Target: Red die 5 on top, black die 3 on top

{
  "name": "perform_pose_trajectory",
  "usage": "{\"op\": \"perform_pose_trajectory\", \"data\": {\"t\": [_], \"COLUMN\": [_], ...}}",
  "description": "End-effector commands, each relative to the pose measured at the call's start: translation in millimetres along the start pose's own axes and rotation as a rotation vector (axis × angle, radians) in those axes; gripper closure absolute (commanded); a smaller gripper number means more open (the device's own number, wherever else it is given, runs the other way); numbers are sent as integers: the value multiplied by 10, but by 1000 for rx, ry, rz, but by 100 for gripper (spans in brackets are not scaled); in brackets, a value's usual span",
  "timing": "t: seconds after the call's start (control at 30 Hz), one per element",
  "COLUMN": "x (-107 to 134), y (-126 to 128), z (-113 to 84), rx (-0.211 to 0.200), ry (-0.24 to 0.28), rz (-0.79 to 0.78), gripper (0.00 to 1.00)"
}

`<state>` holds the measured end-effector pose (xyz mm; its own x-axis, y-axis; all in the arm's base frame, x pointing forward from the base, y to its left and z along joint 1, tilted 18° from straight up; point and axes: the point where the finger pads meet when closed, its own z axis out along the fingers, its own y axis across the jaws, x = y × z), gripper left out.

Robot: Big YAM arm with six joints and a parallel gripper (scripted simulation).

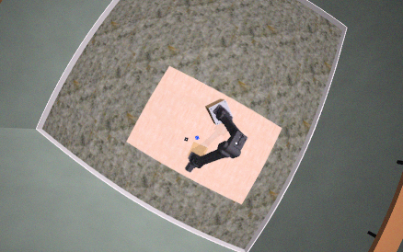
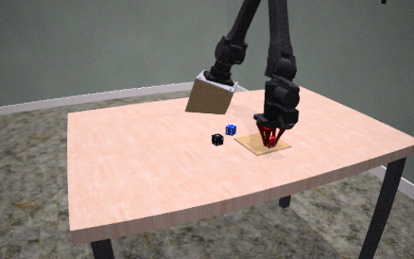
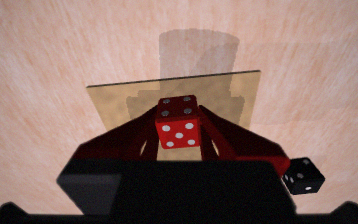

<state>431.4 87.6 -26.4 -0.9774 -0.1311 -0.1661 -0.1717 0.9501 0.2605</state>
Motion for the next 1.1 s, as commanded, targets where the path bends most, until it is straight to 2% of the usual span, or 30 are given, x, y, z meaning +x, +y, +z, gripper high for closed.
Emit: {"op": "perform_pose_trajectory", "data": {"t": [0.0,1.07], "x": [-94,-79], "y": [48,43], "z": [-13,-44], "rx": [2,3], "ry": [-25,-30], "rz": [-11,-23], "gripper": [75,75]}}
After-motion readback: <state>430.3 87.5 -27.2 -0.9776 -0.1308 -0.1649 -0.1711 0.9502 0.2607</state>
